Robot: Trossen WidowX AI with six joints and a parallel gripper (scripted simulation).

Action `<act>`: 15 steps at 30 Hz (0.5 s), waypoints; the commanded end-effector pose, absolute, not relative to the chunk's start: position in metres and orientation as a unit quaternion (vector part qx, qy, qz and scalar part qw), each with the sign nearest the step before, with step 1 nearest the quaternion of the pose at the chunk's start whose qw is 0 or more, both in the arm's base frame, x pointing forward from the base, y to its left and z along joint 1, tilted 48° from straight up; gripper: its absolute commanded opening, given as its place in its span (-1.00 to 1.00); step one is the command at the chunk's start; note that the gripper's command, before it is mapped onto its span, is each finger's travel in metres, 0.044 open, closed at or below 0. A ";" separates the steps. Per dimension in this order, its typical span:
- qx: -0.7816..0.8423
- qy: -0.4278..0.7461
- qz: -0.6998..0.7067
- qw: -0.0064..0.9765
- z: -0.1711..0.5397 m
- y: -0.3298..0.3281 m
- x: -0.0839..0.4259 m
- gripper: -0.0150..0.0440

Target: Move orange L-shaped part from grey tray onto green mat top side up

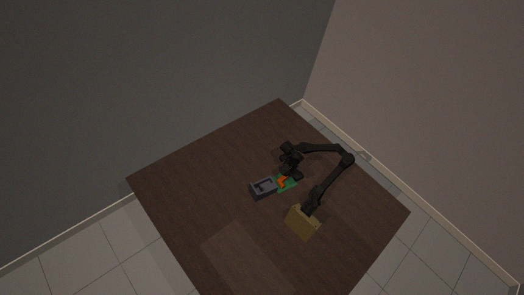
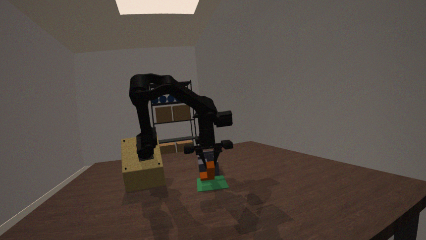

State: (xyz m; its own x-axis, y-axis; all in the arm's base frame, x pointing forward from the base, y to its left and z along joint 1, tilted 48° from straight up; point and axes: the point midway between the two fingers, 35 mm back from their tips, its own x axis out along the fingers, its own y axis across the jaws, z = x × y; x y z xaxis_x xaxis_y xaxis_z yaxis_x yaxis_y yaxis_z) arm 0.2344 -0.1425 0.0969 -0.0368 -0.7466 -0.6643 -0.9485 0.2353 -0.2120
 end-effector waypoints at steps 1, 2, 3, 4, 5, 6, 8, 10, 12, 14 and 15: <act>-0.601 0.705 0.145 0.347 0.097 -0.143 0.234 -0.22; -0.601 0.705 0.145 0.347 0.097 -0.143 0.234 -0.14; -0.601 0.705 0.145 0.347 0.097 -0.143 0.234 -0.05; -0.601 0.705 0.145 0.347 0.097 -0.143 0.234 0.04; -0.601 0.705 0.145 0.347 0.097 -0.143 0.234 0.13; -0.601 0.705 0.145 0.347 0.097 -0.143 0.234 0.22; -0.601 0.705 0.146 0.347 0.098 -0.141 0.235 0.40; -0.600 0.704 0.148 0.349 0.105 -0.132 0.237 0.58; -0.600 0.704 0.150 0.350 0.117 -0.116 0.239 0.75; -0.599 0.704 0.150 0.349 0.132 -0.099 0.240 0.86; -0.600 0.705 0.150 0.348 0.140 -0.090 0.240 0.86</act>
